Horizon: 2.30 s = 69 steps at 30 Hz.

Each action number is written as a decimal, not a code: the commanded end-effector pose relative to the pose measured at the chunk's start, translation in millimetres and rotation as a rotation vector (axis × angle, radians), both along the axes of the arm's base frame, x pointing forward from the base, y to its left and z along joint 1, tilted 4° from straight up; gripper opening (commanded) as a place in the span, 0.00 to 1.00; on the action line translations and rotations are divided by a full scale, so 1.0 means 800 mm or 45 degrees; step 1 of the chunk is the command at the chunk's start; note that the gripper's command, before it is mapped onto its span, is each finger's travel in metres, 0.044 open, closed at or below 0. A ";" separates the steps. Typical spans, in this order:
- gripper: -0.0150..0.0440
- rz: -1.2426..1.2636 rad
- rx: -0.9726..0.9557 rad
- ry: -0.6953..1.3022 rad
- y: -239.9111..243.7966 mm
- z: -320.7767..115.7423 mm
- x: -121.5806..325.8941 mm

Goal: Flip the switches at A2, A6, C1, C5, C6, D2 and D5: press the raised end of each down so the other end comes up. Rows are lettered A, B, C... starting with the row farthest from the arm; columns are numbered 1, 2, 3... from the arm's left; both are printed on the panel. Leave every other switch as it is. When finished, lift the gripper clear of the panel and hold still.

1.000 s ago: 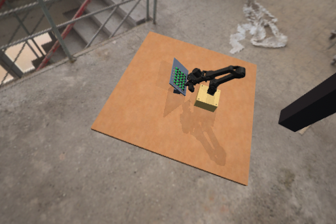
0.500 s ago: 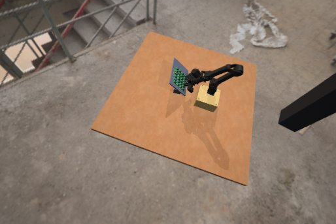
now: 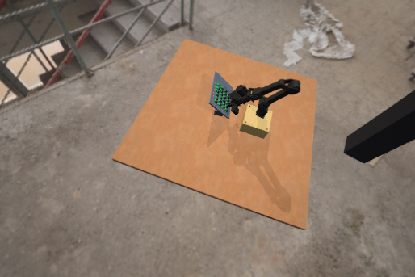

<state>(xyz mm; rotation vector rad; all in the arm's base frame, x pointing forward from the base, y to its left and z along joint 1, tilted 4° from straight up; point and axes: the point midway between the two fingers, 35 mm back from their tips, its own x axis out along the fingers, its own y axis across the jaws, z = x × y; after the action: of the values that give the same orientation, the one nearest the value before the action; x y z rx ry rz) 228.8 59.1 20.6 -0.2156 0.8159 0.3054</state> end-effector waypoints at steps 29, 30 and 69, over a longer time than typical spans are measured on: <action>0.25 -0.005 0.000 0.000 0.001 -0.004 0.004; 0.25 -0.005 0.000 0.000 0.001 -0.004 0.004; 0.25 0.001 -0.004 -0.013 -0.112 0.060 -0.012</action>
<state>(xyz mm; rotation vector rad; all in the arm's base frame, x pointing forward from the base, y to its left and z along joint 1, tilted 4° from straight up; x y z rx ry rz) 213.6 -13.7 65.6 -0.2208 0.8259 0.3063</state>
